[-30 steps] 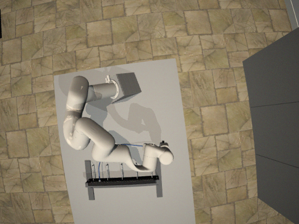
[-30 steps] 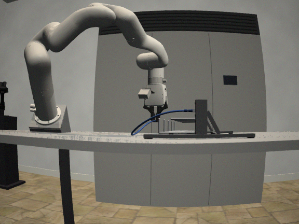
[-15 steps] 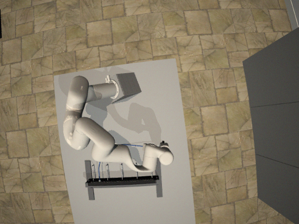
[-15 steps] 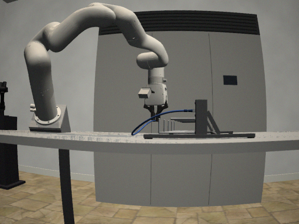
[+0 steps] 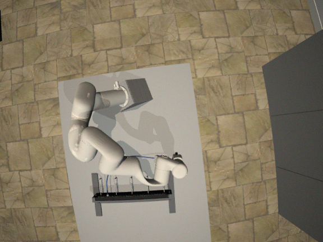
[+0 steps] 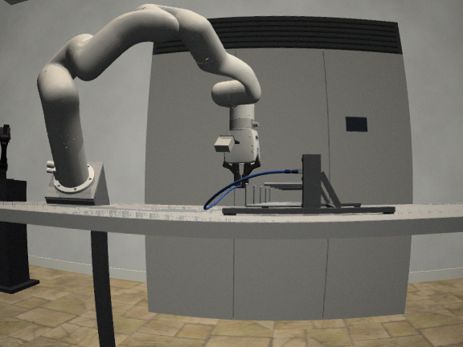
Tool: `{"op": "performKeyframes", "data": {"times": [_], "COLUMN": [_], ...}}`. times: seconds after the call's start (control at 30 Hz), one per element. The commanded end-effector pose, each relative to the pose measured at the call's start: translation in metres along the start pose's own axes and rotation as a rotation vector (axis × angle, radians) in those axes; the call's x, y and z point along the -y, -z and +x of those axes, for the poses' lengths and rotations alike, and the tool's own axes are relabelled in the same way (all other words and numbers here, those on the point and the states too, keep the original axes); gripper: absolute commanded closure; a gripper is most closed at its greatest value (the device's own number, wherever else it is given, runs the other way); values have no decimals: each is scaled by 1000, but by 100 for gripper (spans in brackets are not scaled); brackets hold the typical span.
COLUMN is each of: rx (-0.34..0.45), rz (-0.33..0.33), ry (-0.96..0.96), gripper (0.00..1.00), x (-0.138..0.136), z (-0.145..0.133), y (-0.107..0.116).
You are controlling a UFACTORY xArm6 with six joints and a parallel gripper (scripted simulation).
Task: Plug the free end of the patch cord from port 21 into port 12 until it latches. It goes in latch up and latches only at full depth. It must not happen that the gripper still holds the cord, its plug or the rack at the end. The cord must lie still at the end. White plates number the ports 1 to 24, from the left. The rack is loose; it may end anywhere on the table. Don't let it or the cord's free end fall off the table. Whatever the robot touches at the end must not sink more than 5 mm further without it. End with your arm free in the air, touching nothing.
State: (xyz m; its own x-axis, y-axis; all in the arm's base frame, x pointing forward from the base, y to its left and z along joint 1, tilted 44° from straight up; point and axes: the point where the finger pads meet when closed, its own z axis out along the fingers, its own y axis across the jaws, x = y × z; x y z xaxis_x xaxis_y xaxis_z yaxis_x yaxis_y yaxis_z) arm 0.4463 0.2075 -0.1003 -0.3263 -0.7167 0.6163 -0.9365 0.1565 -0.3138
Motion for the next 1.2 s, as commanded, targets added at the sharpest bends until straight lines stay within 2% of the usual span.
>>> {"op": "performKeyframes", "data": {"times": [0.0,0.57,1.17], "rx": [4,3,2], "rz": [2,2,0], "ry": [-1,-55,-276], "gripper": [100,100,100], "x": [1,7,31], "z": [-1,8,47], "y": [2,4,11]}}
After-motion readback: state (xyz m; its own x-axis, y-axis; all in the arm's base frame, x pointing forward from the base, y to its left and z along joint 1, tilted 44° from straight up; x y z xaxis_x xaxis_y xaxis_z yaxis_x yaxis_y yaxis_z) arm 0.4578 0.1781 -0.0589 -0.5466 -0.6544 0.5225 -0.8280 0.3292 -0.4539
